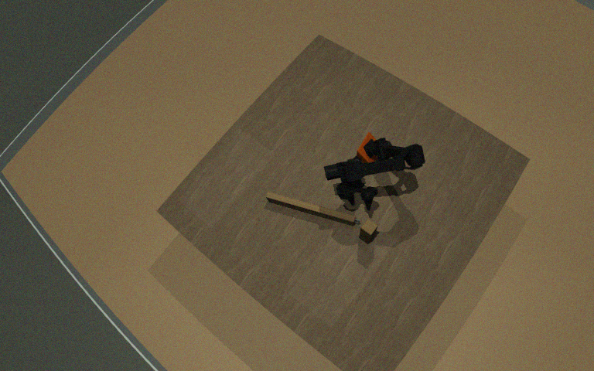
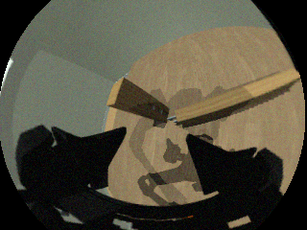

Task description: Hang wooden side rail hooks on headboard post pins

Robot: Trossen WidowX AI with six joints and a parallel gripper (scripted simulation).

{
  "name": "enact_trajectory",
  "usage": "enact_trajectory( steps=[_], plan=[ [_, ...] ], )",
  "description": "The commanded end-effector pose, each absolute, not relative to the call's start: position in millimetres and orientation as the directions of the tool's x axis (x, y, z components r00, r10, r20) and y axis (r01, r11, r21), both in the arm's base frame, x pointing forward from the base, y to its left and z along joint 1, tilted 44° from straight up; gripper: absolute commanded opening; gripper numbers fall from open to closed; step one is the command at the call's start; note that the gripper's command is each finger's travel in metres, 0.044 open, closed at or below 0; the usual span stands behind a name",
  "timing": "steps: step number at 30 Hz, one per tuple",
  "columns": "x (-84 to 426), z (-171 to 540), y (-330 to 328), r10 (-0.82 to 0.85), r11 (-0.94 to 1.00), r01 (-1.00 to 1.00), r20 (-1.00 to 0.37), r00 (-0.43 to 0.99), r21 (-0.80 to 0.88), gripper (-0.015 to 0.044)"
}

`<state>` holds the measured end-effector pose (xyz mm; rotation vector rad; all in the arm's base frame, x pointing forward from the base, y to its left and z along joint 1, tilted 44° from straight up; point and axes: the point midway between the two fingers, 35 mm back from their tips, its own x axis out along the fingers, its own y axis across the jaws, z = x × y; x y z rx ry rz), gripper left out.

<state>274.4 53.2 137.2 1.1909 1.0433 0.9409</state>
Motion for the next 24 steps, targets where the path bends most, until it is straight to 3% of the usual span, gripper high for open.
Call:
enact_trajectory(
  steps=[1,9,24],
  plan=[
    [288.0,129.4,45.8,0.951,0.235,-0.589,-0.059,0.302,0.773,0.0440],
    [293.6,124.0,42.3,0.946,0.287,-0.776,-0.039,0.322,0.562,0.0440],
    [293.7,123.9,42.2,0.946,0.288,-0.779,-0.038,0.322,0.557,0.0440]
  ],
)
